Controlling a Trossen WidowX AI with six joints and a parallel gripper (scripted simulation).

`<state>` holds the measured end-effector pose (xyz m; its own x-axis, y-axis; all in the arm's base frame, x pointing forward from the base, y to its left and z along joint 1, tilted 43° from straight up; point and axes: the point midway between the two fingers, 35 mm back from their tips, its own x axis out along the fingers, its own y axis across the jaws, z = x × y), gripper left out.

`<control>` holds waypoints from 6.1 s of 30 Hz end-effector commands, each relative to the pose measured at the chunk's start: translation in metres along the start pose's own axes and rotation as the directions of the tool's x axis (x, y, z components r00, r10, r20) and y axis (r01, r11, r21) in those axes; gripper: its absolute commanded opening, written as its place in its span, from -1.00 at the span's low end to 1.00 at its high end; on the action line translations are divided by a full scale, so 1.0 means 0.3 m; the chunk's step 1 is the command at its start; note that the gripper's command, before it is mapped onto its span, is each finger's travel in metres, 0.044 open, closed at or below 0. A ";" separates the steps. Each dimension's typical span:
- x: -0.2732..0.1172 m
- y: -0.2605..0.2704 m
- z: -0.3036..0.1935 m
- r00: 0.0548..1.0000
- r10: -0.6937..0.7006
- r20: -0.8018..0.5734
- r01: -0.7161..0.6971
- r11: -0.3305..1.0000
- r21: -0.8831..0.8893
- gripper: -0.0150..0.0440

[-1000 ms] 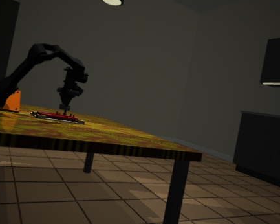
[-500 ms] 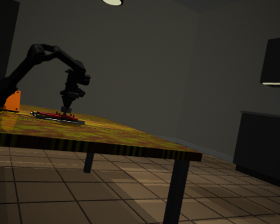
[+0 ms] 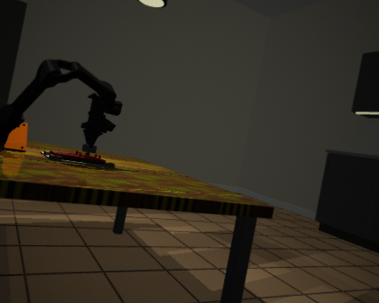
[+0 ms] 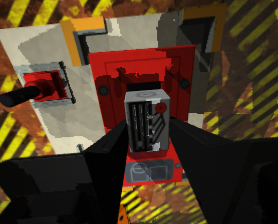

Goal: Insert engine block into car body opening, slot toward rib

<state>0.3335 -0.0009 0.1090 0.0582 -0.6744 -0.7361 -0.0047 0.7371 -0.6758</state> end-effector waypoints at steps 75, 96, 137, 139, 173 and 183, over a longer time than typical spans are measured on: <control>0.040 -0.006 0.005 1.000 -0.005 0.004 0.005 1.000 -0.011 0.05; 0.057 -0.006 0.005 1.000 -0.005 0.004 0.005 1.000 -0.011 0.05; 0.079 -0.005 0.004 1.000 -0.001 0.001 0.001 1.000 -0.007 1.00; 0.079 -0.005 0.004 1.000 -0.001 0.001 0.001 1.000 -0.007 1.00; 0.031 -0.003 0.004 1.000 -0.005 0.004 0.005 1.000 -0.011 -0.49; 0.032 -0.003 0.004 1.000 -0.005 0.004 0.005 1.000 -0.011 -0.49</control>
<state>0.3353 -0.0079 0.1023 0.0622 -0.6771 -0.7332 -0.0182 0.7338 -0.6792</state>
